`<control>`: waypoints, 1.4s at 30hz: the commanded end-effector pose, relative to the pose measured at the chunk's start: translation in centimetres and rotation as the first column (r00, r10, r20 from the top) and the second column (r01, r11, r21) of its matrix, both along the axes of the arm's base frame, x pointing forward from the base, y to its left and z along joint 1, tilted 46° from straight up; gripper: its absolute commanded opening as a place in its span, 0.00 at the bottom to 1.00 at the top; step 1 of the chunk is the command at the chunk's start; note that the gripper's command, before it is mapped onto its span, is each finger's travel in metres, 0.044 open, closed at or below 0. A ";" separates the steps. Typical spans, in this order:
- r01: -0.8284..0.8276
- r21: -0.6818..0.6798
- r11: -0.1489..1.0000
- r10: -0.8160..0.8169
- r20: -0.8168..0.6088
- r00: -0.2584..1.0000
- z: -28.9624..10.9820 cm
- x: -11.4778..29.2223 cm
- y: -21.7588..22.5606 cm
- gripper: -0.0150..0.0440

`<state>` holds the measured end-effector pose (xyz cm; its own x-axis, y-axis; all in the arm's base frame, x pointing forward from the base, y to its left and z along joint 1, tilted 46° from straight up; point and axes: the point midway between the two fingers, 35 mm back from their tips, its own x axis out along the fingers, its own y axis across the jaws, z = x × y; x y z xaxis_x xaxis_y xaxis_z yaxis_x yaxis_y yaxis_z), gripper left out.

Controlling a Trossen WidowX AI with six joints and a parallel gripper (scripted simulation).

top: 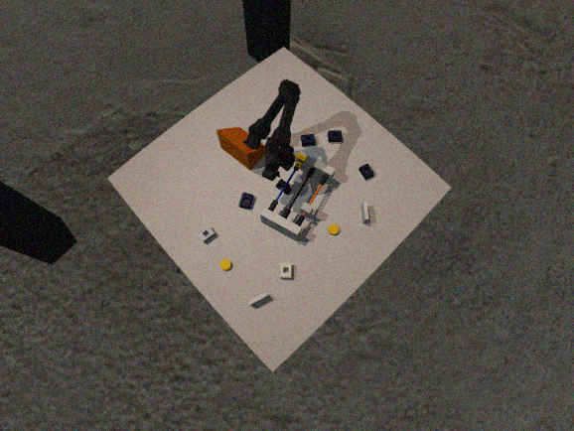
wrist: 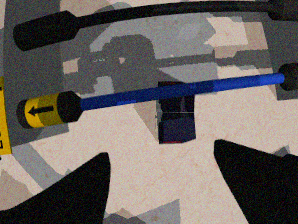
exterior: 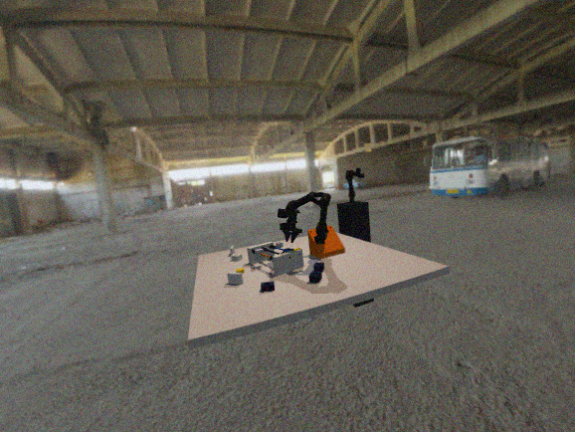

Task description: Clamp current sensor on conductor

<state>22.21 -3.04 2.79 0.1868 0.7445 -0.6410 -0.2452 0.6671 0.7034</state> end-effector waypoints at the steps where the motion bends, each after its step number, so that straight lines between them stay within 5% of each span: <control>1: 0.043 -0.022 0.999 -0.045 -0.074 0.996 -3.1 -0.1 -0.7 0.74; 42: 0.043 -0.020 0.999 -0.045 -0.072 0.996 -7.0 0.9 3.5 0.74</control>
<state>23.11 0.00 -3.89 0.1717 0.7215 -0.6708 -0.1655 0.6923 0.7023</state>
